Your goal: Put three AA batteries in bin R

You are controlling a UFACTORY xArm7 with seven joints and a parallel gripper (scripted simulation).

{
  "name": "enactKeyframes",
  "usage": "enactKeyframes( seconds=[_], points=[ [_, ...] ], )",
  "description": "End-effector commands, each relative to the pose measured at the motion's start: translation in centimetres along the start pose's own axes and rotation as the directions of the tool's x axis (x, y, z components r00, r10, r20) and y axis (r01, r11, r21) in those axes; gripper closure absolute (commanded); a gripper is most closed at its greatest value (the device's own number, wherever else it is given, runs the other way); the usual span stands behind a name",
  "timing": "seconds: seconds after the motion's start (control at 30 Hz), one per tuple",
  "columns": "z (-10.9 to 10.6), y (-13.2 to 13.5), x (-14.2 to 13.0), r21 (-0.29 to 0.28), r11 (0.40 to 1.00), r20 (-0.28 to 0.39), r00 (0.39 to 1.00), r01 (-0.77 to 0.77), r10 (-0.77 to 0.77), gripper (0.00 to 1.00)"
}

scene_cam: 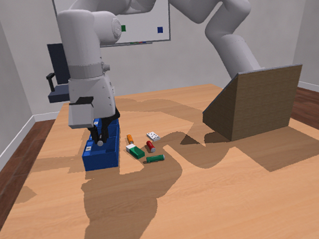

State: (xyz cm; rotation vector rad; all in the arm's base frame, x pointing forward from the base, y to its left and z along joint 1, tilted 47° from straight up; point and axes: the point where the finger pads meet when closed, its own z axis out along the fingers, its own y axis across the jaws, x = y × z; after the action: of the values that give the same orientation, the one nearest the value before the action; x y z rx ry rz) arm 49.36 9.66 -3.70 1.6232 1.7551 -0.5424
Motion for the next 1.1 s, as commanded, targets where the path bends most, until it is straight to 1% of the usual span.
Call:
enactKeyframes(
  seconds=[0.0, 0.53, 0.6, 0.7, 1.07],
  points=[
    [0.7, 0.1, 0.1, -0.004, 1.0, -0.003, 1.0, 0.0, 0.0, 1.0],
    [3.7, 0.1, 0.1, -0.004, 1.0, -0.003, 1.0, 0.0, 0.0, 1.0],
    [3.7, 0.1, 0.1, -0.004, 1.0, -0.003, 1.0, 0.0, 0.0, 1.0],
    [4.2, 0.1, 0.1, -0.004, 1.0, -0.003, 1.0, 0.0, 0.0, 1.0],
    [4.2, -0.1, -0.1, -0.004, 1.0, -0.003, 1.0, 0.0, 0.0, 1.0]
  ],
)
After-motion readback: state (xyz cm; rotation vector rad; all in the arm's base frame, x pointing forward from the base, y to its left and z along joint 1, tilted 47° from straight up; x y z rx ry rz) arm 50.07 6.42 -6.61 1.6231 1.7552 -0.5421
